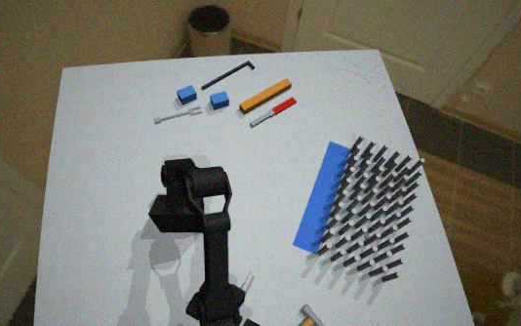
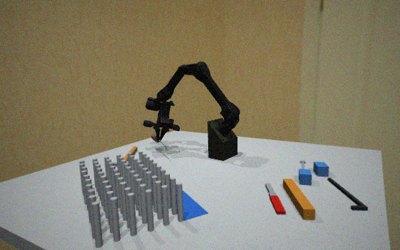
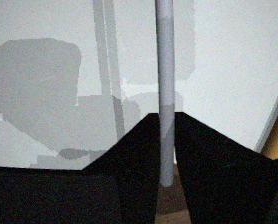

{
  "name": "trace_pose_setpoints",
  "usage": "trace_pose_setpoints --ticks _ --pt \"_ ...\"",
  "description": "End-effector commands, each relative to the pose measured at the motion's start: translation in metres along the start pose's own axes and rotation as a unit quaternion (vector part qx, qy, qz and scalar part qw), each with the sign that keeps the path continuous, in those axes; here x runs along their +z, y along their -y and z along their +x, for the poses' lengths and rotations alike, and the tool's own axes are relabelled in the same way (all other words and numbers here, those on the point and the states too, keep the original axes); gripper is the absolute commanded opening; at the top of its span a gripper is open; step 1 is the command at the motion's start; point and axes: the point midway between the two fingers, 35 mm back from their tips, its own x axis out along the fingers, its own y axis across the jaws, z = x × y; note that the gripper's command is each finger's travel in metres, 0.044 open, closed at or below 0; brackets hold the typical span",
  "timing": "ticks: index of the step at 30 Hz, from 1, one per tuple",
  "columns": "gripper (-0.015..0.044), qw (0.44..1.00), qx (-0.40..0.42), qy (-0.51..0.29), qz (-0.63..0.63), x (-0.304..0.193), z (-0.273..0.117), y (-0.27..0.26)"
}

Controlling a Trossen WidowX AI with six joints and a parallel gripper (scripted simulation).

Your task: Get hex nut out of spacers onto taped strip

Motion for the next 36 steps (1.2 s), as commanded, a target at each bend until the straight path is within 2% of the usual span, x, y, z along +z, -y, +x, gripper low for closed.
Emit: trace_pose_setpoints --ticks 1,15,36 --pt "0.0 0.999 0.001 -0.013 0.043 0.01 -0.002 -0.001" --pt "0.0 0.976 -0.004 -0.05 0.213 0.047 0.002 -0.016" --pt "0.0 0.976 -0.004 -0.05 0.213 0.047 0.025 -0.021"
